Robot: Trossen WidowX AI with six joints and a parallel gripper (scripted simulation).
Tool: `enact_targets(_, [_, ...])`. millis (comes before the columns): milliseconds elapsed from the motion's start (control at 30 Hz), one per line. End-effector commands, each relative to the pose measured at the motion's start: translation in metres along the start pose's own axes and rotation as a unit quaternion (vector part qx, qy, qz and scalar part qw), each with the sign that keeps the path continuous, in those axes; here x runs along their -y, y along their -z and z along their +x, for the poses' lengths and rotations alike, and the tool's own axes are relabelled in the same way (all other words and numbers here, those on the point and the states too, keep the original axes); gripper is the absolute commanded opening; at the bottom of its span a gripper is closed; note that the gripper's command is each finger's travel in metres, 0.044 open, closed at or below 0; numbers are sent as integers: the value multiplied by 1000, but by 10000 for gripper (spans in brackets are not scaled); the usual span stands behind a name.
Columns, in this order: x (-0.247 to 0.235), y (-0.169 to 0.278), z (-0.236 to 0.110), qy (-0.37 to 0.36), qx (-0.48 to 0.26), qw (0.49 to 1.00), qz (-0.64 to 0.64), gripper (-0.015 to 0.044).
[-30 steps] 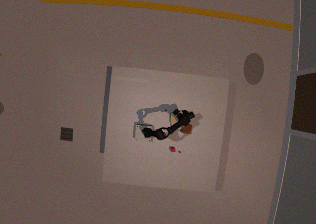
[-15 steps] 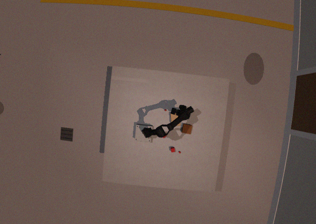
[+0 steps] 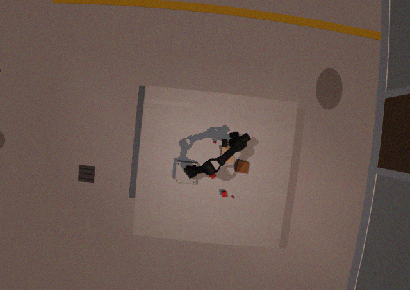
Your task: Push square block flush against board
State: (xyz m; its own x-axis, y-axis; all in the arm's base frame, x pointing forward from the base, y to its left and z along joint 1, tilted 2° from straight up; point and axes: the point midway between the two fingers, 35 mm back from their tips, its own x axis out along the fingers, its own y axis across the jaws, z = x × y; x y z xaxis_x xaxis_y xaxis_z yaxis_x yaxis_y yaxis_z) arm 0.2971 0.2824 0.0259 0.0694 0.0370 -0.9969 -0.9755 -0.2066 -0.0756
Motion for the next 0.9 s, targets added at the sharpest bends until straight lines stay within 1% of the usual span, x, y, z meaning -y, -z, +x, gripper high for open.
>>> enact_targets(0, [-9, 1, 37, -14, -11, 1000, -25, 0])
enact_targets(867, [-6, 25, 36, -14, -11, 1000, -26, 0])
